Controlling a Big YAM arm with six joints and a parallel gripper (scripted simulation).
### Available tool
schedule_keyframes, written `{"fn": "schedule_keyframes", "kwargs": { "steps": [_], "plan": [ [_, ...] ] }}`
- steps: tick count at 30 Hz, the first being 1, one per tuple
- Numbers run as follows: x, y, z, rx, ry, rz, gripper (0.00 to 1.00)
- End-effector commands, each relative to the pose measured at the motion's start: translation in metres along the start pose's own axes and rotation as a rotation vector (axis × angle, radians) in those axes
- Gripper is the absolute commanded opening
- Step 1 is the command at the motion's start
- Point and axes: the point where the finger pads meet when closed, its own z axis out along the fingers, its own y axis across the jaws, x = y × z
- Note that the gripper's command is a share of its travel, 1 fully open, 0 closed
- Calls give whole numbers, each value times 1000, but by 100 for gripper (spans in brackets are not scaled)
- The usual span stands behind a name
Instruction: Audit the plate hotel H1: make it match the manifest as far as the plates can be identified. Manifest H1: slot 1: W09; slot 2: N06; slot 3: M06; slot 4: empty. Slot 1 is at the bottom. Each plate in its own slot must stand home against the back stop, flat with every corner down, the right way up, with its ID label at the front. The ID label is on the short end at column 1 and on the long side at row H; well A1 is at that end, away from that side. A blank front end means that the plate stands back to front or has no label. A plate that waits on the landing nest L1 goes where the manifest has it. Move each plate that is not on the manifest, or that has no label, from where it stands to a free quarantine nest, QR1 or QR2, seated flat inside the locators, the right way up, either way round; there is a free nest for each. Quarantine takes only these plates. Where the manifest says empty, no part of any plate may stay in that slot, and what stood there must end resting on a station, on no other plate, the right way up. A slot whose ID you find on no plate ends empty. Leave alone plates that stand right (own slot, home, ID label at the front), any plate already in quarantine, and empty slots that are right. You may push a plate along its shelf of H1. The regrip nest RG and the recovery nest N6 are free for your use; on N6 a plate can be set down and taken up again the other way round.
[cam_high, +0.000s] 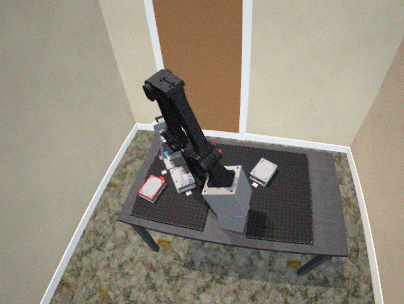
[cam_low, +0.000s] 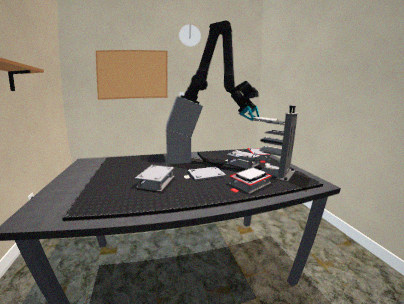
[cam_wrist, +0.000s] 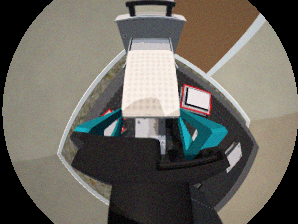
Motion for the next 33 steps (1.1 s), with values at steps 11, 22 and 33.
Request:
{"fn": "schedule_keyframes", "kwargs": {
  "steps": [11, 22, 33],
  "plan": [
    [1, 8, -17, -25, -41, 14, 86],
    [10, 8, -25, -25, -40, 14, 86],
    [19, 8, -34, -25, -39, 15, 86]
  ]
}}
